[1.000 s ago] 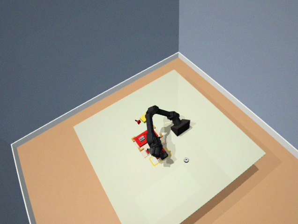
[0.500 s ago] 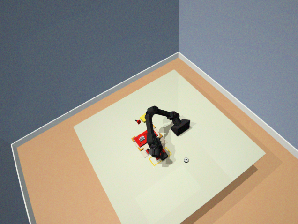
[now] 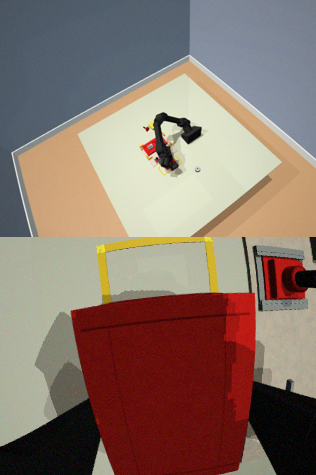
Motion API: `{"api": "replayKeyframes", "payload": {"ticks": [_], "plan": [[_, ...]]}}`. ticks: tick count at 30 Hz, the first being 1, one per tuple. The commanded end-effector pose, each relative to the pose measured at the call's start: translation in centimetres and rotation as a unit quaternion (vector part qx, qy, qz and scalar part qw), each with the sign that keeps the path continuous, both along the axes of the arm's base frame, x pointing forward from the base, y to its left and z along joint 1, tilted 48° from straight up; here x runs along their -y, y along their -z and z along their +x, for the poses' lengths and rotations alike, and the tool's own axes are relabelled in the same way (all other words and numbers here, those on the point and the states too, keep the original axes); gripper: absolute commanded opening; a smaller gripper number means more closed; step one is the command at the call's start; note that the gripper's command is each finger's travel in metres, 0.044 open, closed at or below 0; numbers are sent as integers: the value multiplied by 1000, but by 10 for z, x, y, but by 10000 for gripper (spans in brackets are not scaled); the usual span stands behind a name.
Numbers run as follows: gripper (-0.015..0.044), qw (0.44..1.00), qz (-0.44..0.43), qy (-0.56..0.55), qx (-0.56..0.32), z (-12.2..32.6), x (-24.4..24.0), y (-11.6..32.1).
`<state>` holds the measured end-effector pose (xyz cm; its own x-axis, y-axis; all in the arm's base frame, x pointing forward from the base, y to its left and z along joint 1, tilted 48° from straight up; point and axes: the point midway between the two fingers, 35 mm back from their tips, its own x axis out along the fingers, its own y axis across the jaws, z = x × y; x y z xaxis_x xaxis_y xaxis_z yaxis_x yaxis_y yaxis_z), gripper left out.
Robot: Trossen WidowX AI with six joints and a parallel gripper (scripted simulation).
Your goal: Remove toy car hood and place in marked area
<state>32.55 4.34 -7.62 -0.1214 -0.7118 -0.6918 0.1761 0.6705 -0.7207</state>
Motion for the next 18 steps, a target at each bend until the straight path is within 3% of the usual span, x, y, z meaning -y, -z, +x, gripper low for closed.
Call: {"api": "replayKeyframes", "payload": {"ticks": [1, 18], "plan": [[0, 1000, -3, -3, -4, -2, 4, 4], [0, 1000, -3, -3, -4, -6, 17, 15]]}}
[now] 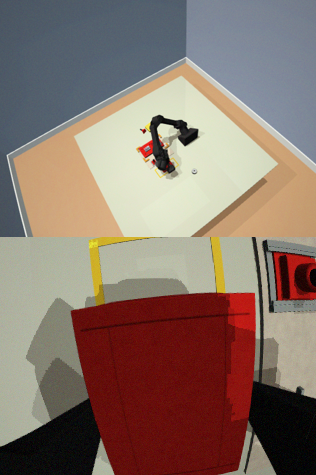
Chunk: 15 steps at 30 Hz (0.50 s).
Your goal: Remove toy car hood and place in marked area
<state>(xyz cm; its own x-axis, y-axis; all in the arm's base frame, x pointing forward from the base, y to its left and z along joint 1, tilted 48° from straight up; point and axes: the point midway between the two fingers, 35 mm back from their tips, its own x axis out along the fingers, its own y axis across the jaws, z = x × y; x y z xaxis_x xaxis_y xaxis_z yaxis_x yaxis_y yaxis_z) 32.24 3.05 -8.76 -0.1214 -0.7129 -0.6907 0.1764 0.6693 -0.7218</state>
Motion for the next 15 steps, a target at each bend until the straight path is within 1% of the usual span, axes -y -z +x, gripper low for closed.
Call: {"api": "replayKeyframes", "payload": {"ticks": [1, 15], "plan": [[0, 1000, -3, -3, -4, -3, 4, 4], [0, 1000, -3, -3, -4, -5, 11, 9]]}}
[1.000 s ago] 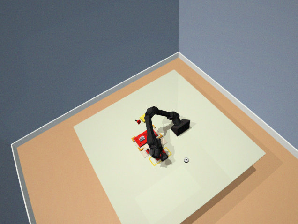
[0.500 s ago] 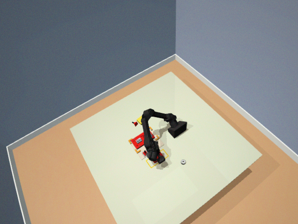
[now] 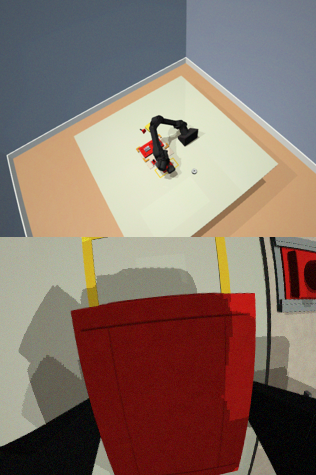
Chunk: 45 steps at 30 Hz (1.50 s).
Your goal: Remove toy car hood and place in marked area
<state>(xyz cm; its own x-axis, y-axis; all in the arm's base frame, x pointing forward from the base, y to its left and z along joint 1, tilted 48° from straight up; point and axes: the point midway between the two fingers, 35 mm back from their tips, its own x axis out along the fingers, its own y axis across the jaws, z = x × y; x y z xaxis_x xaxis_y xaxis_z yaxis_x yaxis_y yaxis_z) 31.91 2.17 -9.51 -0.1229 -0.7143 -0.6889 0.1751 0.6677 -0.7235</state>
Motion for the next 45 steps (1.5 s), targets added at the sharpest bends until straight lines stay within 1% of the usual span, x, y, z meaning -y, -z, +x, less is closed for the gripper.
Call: {"api": "replayKeyframes", "payload": {"ticks": [1, 45], "plan": [[0, 1000, -2, -3, -3, -1, 2, 1], [0, 1000, -3, -3, -3, -4, 16, 15]]}}
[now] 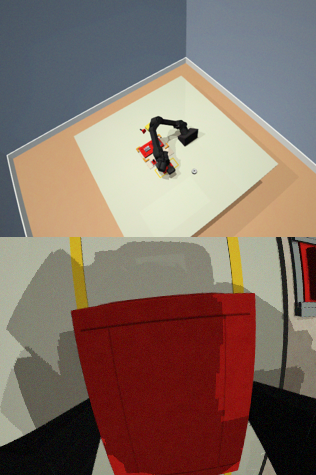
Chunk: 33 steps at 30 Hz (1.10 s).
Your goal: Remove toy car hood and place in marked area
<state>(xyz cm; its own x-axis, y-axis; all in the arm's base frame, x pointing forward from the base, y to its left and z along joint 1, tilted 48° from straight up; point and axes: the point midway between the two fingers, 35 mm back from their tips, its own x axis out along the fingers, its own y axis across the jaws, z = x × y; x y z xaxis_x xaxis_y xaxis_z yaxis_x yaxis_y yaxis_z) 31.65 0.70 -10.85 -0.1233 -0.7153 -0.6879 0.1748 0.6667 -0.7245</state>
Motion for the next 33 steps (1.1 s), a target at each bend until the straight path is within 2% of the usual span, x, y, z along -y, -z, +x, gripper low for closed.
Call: {"api": "replayKeyframes", "payload": {"ticks": [1, 17, 25, 33], "plan": [[26, 1000, 0, 0, 0, 0, 0, 0], [440, 1000, 0, 0, 0, 0, 0, 0], [440, 1000, -3, 0, -1, 9, -51, -47], [440, 1000, -3, 0, -1, 9, -53, -48]]}}
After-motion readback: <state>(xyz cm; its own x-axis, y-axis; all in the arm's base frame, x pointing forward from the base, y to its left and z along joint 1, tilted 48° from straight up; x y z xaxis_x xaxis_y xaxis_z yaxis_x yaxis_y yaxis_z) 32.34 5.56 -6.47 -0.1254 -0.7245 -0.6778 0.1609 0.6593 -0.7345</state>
